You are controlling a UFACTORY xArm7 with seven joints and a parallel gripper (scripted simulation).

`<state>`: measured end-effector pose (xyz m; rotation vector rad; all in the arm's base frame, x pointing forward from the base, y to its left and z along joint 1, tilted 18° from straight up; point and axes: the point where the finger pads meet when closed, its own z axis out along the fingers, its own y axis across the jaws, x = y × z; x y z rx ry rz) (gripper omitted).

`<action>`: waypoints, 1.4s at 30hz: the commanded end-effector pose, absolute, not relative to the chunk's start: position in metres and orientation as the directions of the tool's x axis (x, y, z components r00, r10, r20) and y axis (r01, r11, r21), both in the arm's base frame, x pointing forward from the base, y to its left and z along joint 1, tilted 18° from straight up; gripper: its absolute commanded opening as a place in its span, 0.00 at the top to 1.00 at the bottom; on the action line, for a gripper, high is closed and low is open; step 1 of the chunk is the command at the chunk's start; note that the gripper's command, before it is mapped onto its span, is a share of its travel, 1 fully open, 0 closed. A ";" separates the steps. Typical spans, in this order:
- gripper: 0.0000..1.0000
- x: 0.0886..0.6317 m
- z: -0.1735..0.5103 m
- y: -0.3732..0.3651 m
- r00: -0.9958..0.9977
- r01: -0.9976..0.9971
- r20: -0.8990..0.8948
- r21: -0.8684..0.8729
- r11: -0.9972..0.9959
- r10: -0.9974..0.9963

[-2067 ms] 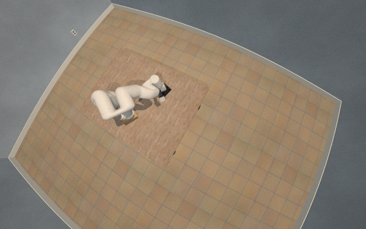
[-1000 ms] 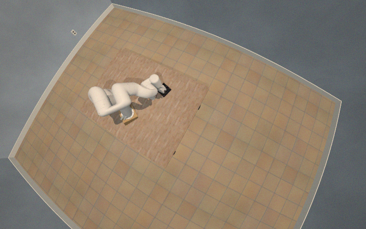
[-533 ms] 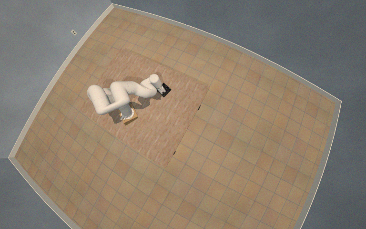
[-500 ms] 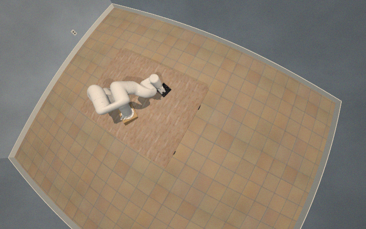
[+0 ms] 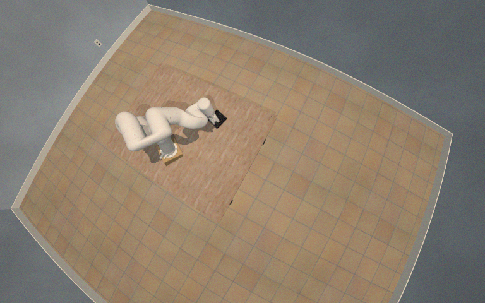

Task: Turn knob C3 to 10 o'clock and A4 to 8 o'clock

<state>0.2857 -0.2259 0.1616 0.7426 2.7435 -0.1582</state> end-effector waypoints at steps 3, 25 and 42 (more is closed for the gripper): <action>0.81 0.286 0.163 -0.227 -0.823 0.509 -0.312 -0.029 0.861 0.476; 0.81 0.286 0.163 -0.227 -0.823 0.509 -0.312 -0.029 0.861 0.476; 0.81 0.289 0.153 -0.228 -0.822 0.509 -0.312 -0.029 0.860 0.476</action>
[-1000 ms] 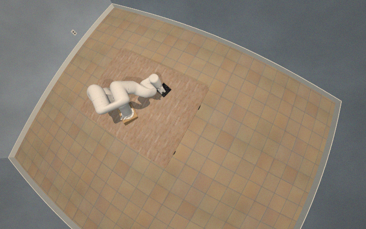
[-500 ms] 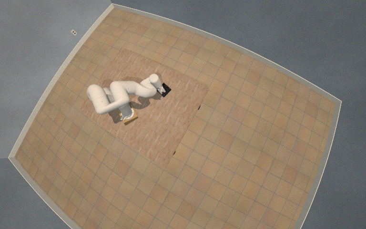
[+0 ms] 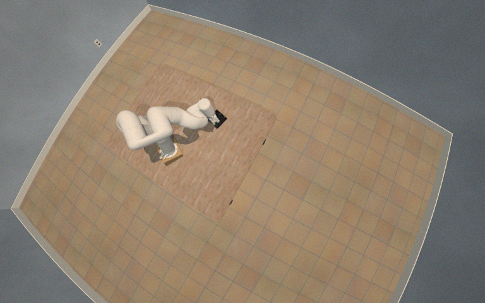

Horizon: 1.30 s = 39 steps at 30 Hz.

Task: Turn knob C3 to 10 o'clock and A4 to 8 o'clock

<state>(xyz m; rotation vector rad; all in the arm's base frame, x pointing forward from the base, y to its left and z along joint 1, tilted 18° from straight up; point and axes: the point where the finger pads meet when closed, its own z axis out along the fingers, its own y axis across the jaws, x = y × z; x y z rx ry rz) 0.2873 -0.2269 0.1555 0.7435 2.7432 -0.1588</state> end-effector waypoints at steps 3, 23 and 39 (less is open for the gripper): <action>0.81 0.290 0.150 -0.229 -0.822 0.509 -0.312 -0.029 0.860 0.476; 0.81 0.296 0.129 -0.232 -0.822 0.509 -0.312 -0.029 0.860 0.476; 0.81 0.298 0.121 -0.233 -0.823 0.509 -0.312 -0.029 0.860 0.476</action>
